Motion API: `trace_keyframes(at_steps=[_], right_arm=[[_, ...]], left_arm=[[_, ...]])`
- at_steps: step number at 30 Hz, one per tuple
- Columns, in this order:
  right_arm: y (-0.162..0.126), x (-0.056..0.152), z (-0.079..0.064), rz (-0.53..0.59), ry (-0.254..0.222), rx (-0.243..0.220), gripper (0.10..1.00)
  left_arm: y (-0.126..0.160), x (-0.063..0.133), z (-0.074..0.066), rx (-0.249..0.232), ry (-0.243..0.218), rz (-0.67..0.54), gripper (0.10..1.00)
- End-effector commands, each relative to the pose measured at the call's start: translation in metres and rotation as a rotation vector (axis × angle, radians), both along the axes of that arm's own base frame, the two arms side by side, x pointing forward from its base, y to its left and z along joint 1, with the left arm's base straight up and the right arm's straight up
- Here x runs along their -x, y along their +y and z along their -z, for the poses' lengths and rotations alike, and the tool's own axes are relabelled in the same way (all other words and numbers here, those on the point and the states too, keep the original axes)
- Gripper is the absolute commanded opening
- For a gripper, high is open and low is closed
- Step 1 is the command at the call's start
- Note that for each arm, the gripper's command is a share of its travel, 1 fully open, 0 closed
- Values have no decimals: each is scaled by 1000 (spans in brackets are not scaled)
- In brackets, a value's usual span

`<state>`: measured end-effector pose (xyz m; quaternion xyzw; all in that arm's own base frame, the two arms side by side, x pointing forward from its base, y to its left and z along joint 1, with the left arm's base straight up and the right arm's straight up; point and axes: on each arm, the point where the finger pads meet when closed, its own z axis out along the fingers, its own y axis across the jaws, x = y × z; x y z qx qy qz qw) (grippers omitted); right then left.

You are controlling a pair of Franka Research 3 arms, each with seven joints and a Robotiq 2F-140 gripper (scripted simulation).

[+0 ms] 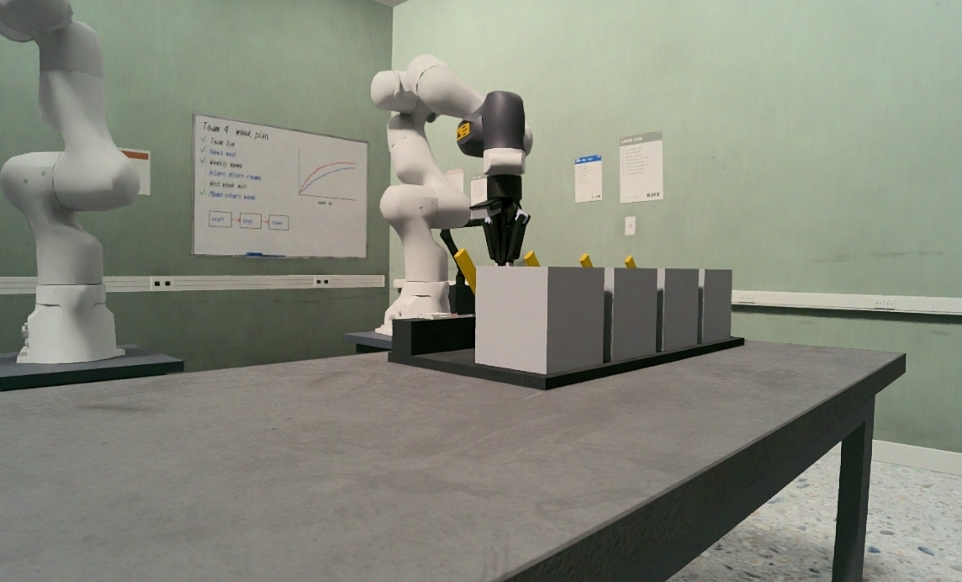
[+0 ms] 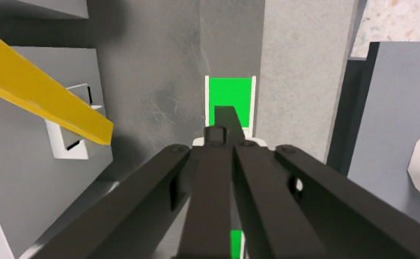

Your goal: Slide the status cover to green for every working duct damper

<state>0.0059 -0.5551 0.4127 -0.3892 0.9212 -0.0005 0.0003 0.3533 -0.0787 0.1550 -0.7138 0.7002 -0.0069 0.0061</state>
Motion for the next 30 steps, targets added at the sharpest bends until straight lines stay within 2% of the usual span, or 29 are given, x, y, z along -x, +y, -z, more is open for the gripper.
trace_keyframes(at_steps=[1,16,23,30], right_arm=[[1,0,0,4,1,-1,1000],[1,0,0,4,1,-1,1000],[1,0,0,4,1,-1,1000],[1,0,0,4,1,-1,1000]], left_arm=[[1,6,-1,-1,18,-6,99],[1,6,-2,-1,18,-6,99],[1,6,-10,-1,18,-6,99],[1,6,-29,-1,18,-6,99]])
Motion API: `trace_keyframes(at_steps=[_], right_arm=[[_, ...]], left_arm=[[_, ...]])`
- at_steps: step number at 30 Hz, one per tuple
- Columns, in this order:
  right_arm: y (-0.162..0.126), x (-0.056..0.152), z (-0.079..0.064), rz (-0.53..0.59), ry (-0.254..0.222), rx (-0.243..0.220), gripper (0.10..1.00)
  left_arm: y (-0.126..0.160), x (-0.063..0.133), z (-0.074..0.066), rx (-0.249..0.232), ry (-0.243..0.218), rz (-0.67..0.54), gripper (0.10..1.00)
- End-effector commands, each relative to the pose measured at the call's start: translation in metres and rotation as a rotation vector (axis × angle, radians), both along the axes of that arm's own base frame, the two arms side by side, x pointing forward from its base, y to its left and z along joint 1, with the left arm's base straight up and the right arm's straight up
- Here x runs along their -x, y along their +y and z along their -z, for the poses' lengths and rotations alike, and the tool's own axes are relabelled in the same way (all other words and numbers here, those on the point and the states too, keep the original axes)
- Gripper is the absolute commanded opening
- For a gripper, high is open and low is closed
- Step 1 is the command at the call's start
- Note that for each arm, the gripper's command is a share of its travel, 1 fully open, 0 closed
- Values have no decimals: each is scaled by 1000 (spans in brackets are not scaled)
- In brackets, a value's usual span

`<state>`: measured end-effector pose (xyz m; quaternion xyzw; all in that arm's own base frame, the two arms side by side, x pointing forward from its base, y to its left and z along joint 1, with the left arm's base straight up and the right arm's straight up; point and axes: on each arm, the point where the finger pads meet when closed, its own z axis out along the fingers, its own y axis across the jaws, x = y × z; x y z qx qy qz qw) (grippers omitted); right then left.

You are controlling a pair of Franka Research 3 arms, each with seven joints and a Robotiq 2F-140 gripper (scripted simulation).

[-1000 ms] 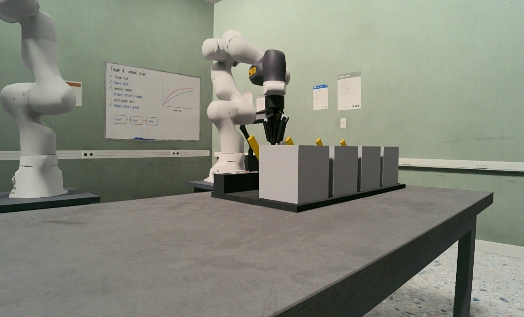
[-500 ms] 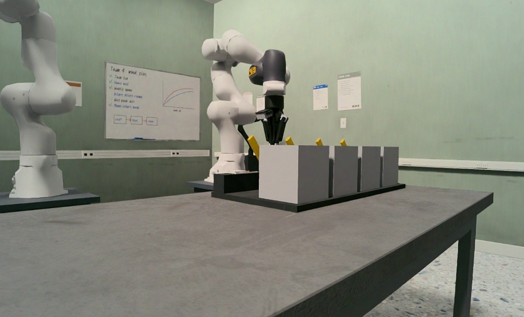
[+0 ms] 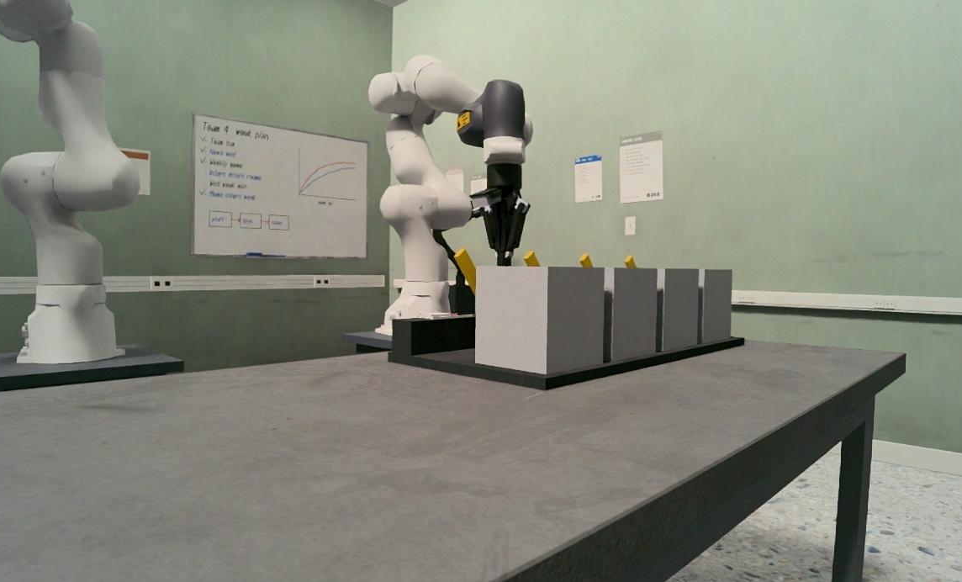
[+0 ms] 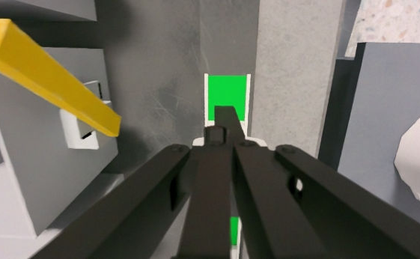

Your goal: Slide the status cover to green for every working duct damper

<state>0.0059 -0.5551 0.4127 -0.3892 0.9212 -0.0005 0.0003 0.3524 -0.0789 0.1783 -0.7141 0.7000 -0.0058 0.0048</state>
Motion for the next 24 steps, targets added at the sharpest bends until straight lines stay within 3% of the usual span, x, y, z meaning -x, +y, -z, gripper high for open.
trace_keyframes(at_steps=[1,15,19,24], right_arm=[[1,0,0,4,1,-1,1000],[1,0,0,4,1,-1,1000],[1,0,0,4,1,-1,1000],[1,0,0,4,1,-1,1000]], left_arm=[[1,5,-8,-1,15,-5,99],[-4,5,-14,-1,15,-5,99],[-25,4,-14,-2,15,-5,99],[-73,3,-14,-2,15,-5,99]])
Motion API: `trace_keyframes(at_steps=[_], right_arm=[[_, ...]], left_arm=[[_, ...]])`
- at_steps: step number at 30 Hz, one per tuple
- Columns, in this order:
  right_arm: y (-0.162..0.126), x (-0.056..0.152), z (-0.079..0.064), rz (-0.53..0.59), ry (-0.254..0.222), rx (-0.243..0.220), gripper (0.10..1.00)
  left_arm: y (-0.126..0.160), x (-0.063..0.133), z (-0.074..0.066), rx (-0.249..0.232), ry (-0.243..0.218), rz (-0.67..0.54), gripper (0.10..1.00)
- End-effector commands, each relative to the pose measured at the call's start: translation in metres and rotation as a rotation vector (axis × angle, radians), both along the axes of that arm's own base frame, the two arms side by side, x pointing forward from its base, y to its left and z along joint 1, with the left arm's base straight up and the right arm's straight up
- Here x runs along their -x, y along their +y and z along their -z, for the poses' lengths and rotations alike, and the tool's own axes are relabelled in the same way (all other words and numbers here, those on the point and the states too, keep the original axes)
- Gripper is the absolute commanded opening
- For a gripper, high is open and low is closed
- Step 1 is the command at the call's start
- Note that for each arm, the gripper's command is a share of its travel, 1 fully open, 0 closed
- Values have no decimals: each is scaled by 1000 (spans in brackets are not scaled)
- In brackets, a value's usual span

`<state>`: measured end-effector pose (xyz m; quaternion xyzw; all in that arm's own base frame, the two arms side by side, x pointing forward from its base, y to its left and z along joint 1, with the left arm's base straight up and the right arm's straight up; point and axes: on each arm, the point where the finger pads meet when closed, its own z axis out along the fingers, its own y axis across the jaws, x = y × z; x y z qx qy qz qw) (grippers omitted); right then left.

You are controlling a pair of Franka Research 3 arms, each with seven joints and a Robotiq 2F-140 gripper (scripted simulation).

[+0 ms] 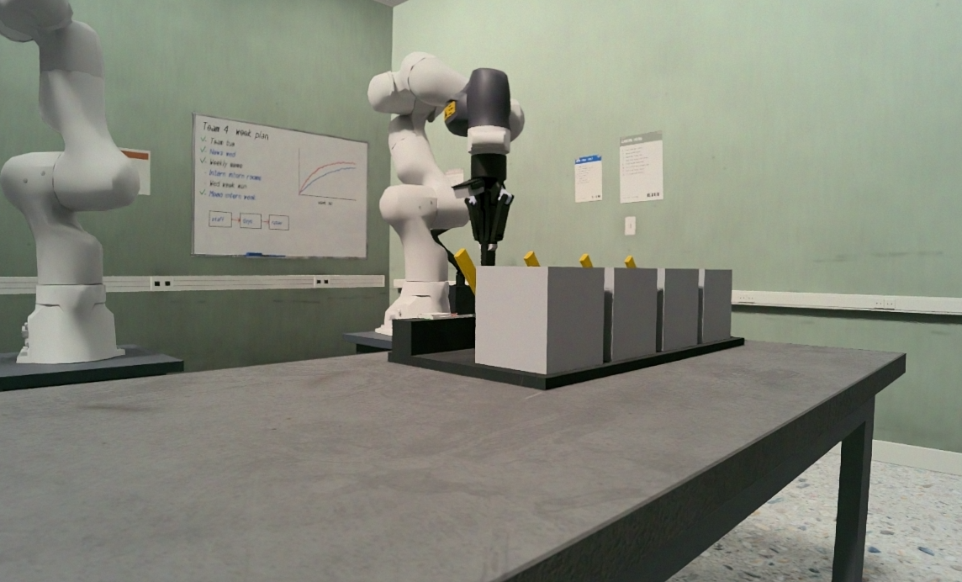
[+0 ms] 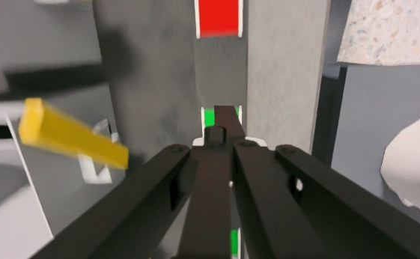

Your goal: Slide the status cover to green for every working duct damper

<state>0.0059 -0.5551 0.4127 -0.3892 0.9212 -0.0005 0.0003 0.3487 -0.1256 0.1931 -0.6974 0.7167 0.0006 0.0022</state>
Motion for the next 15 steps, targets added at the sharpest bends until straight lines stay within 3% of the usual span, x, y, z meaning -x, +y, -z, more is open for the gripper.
trace_keyframes(at_steps=[1,3,11,15], right_arm=[[1,0,0,4,1,-1,1000],[1,0,0,4,1,-1,1000],[1,0,0,4,1,-1,1000],[1,0,0,4,1,-1,1000]], left_arm=[[-39,-1,1,4,2,-52,99],[-39,-1,1,4,2,-52,99],[-133,-3,1,4,2,-52,99],[-167,-5,1,3,2,-52,99]])
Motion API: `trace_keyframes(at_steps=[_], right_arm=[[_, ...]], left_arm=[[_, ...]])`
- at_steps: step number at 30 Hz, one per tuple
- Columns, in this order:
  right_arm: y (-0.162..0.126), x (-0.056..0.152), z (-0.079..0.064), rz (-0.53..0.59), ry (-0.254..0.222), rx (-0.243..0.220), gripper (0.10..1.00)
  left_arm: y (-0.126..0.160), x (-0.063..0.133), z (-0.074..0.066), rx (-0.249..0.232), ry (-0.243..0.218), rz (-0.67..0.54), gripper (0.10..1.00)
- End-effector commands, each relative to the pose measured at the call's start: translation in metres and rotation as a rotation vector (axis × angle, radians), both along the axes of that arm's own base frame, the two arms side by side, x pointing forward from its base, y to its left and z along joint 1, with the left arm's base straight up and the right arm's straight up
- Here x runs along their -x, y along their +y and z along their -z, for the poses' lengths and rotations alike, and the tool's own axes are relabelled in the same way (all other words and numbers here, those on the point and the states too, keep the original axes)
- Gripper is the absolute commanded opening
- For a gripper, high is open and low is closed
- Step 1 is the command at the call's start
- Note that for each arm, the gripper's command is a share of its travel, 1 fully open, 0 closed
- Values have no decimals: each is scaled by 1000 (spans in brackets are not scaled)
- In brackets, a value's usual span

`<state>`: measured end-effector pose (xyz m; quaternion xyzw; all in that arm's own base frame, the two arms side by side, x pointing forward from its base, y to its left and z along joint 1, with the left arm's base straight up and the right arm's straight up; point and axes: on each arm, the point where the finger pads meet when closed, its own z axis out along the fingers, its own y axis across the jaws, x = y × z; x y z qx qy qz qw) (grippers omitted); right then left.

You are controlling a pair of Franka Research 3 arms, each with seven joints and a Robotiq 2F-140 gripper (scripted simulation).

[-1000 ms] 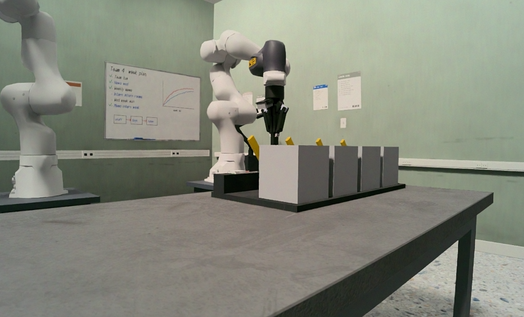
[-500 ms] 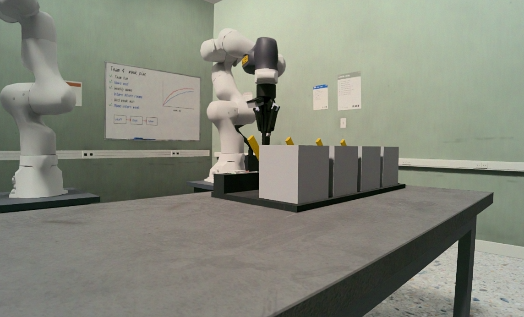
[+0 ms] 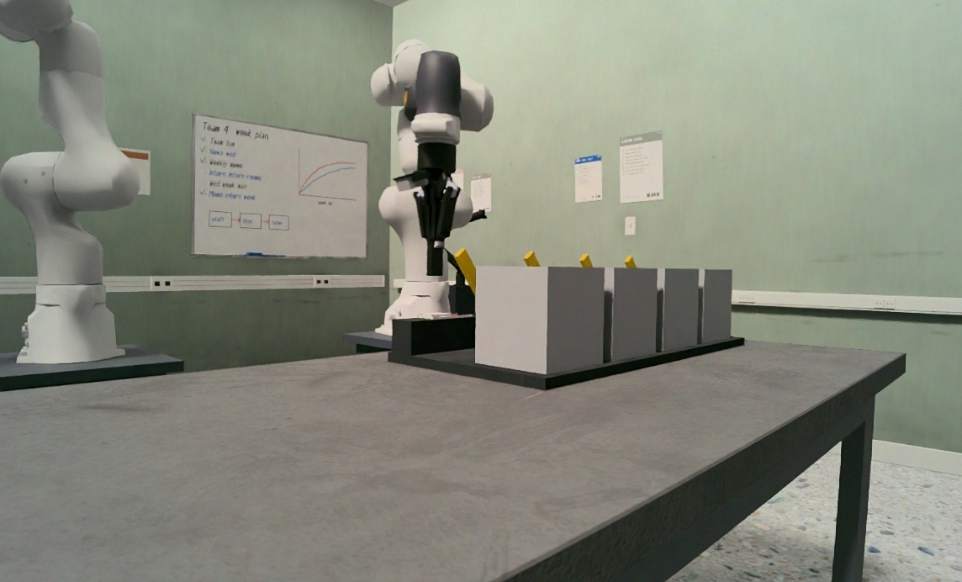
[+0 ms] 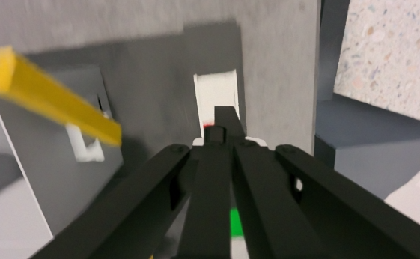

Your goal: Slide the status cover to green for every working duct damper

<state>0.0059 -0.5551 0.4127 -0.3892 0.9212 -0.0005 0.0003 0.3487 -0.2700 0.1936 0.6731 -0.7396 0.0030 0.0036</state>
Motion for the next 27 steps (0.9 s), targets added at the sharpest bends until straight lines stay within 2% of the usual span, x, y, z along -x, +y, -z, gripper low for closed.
trace_keyframes(at_steps=[1,8,18,20,22,25,27], right_arm=[[1,0,0,4,1,-1,1000],[1,0,0,4,1,-1,1000],[1,0,0,4,1,-1,1000],[1,0,0,4,1,-1,1000],[1,0,0,4,1,-1,1000],[1,0,0,4,1,-1,1000],[1,0,0,4,1,-1,1000]], left_arm=[[-28,-5,2,-10,-1,-119,99],[-43,-4,2,-9,-1,-119,99],[-43,-4,2,-9,-1,-119,99],[-43,-4,10,-9,-1,-119,99],[-43,-4,10,-9,-1,-119,99],[-43,-3,33,-9,0,-119,99],[-42,-3,41,-9,0,-119,99]])
